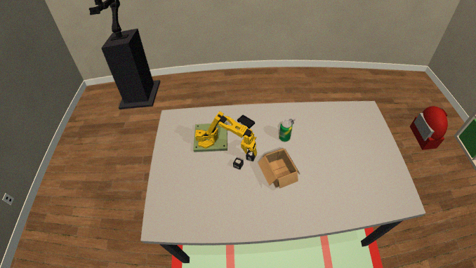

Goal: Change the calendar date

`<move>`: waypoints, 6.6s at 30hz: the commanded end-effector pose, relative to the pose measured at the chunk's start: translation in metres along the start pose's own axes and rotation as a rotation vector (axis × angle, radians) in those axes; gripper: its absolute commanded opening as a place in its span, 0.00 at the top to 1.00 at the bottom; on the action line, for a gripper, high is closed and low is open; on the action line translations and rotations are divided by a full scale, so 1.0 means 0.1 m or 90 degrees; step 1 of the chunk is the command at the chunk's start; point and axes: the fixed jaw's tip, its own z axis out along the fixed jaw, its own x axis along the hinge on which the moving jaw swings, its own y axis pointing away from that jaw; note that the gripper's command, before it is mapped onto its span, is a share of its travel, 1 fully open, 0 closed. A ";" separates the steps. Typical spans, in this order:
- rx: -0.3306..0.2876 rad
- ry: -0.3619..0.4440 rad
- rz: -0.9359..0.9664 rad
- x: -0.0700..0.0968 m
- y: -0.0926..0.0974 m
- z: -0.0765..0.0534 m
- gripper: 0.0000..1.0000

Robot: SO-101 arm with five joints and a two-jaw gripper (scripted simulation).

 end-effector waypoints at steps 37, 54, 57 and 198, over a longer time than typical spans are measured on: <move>-0.013 -0.003 0.000 0.02 0.04 0.13 0.76; -0.013 -0.003 0.000 0.02 0.04 0.13 0.70; -0.013 -0.003 0.000 0.02 0.04 0.13 0.69; 0.281 0.057 -0.020 0.11 -0.13 -1.21 0.65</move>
